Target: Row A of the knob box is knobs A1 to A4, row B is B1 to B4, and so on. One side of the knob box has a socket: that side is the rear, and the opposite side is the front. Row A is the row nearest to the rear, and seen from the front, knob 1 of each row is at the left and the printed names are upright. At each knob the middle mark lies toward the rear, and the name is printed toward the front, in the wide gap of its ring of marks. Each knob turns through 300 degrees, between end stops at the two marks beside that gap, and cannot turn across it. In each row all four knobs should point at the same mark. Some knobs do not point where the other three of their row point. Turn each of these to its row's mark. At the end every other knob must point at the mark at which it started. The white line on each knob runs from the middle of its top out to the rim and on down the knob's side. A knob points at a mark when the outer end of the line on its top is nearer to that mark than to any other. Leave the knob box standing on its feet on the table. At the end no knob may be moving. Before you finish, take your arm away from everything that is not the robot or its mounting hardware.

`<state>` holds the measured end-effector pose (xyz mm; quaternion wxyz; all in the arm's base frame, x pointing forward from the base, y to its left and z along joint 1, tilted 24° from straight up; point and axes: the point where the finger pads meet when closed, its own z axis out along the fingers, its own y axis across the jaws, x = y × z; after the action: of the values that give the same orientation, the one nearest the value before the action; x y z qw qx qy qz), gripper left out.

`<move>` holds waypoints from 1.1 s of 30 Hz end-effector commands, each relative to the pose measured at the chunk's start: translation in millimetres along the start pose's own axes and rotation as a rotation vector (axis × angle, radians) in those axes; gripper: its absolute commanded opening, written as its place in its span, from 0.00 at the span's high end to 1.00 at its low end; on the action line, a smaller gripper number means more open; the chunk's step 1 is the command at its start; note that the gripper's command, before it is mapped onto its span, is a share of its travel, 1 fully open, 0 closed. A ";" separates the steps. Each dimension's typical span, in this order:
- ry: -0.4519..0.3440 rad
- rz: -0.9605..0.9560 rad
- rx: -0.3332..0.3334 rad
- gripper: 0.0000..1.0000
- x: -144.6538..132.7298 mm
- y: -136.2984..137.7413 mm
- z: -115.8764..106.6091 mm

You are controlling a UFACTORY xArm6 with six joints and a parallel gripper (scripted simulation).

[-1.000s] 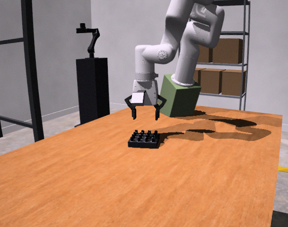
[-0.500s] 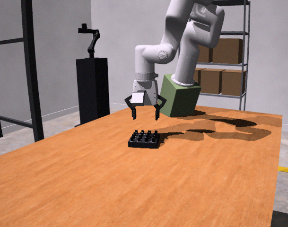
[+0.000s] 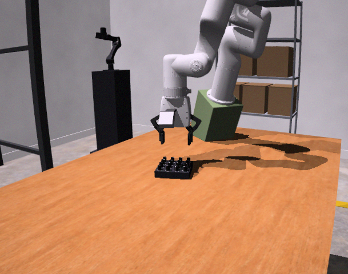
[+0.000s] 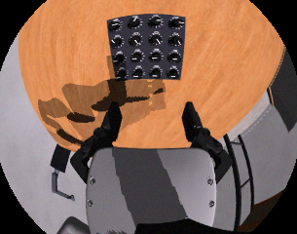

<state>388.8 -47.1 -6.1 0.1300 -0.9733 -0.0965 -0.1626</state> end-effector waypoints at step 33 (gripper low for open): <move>0.003 -0.279 0.002 0.00 16.7 -6.8 -3.6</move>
<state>397.4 -41.4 0.9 0.1142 -0.9600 -0.1894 -0.1720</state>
